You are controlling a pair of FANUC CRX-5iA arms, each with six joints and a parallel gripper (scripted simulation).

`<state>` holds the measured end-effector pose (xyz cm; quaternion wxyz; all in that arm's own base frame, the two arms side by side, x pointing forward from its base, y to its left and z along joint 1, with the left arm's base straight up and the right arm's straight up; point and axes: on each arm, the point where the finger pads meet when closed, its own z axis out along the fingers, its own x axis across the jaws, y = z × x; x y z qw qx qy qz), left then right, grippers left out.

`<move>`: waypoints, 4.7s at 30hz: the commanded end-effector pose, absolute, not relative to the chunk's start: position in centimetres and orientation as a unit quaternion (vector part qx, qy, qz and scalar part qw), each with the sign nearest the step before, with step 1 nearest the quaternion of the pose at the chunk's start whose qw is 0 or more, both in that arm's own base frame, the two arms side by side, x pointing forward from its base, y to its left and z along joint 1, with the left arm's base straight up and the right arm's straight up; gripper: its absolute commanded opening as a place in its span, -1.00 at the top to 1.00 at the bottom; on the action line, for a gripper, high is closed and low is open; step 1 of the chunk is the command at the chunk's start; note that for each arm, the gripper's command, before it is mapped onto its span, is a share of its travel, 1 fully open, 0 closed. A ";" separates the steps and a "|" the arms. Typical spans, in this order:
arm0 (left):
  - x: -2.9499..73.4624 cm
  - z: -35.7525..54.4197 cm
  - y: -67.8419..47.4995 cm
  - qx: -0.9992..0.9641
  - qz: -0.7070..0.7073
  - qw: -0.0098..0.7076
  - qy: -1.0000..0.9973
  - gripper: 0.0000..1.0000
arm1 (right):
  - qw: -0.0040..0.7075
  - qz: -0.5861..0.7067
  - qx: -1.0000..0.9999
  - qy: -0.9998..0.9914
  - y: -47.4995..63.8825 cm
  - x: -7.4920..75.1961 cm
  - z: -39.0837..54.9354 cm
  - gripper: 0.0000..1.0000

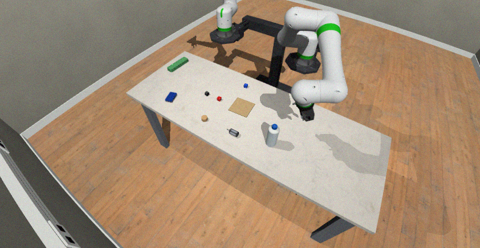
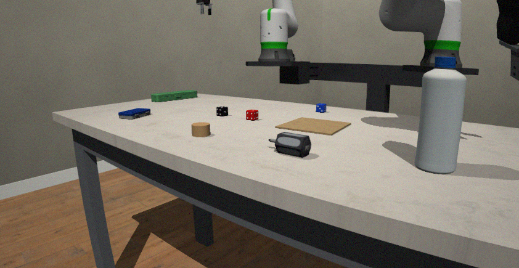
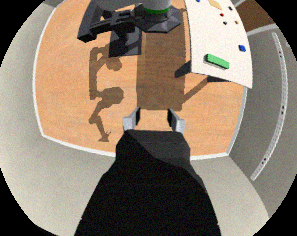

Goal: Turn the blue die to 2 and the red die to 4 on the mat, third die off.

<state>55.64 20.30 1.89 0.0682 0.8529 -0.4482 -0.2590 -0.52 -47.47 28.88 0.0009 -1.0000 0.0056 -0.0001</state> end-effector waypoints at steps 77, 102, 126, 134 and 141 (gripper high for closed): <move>57.2 1.1 -43.0 0.442 -0.034 0.009 -0.896 -1.00 | 0.000 0.000 -1.000 0.006 -47.5 -0.5 29.0 -1.00; 57.6 1.0 -51.2 0.370 -0.002 0.001 -0.929 -1.00 | 0.000 0.000 -1.000 0.006 -47.5 -0.5 29.0 -1.00; 57.7 1.0 -51.7 0.365 0.000 0.000 -0.931 -1.00 | 0.000 0.000 -1.000 0.006 -47.5 -0.5 29.0 -1.00; 57.7 -1.1 -51.8 0.365 0.000 0.000 -0.931 -1.00 | 0.000 0.000 -1.000 0.006 -47.5 -0.5 29.0 -1.00; 57.7 -5.0 -51.8 0.365 0.000 0.000 -0.931 -1.00 | 0.000 0.000 -1.000 0.006 -47.5 -0.5 29.0 -1.00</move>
